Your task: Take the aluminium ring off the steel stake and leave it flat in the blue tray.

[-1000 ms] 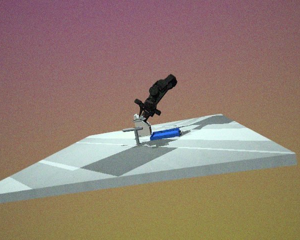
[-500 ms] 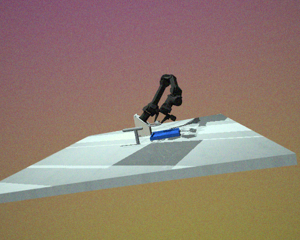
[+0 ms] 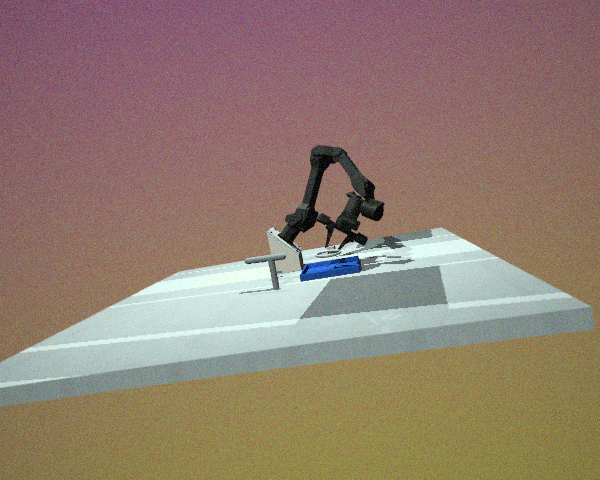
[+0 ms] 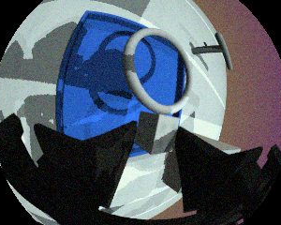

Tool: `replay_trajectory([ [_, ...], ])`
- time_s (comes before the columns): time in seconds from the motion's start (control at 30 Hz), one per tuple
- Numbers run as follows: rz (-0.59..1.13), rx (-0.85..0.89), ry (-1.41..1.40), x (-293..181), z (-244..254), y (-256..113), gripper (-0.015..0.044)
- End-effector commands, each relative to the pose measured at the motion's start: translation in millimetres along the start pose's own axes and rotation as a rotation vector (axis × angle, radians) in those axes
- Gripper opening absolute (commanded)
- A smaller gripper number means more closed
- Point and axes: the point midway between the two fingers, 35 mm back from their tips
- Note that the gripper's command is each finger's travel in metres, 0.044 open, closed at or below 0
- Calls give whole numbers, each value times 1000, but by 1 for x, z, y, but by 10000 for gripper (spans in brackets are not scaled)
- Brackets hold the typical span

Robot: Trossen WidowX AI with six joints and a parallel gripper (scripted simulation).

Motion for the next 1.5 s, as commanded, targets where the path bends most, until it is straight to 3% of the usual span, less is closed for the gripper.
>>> replay_trajectory([
  [0.0,-6,-1,2,-4,9,10,0],
  [0.2,-6,0,2,-6,17,19,0],
  [0.77,0,6,-4,-2,9,7,440],
  [1.0,-2,2,-3,11,-46,-60,440],
  [1.47,3,-7,0,11,-45,-56,440],
])
Point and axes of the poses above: the point midway between the two fingers, 35 mm back from their tips, its own y axis out along the fingers, its own z axis across the jaws, x = y × z, and after that the axes turned 2 degrees about -y, right-handed
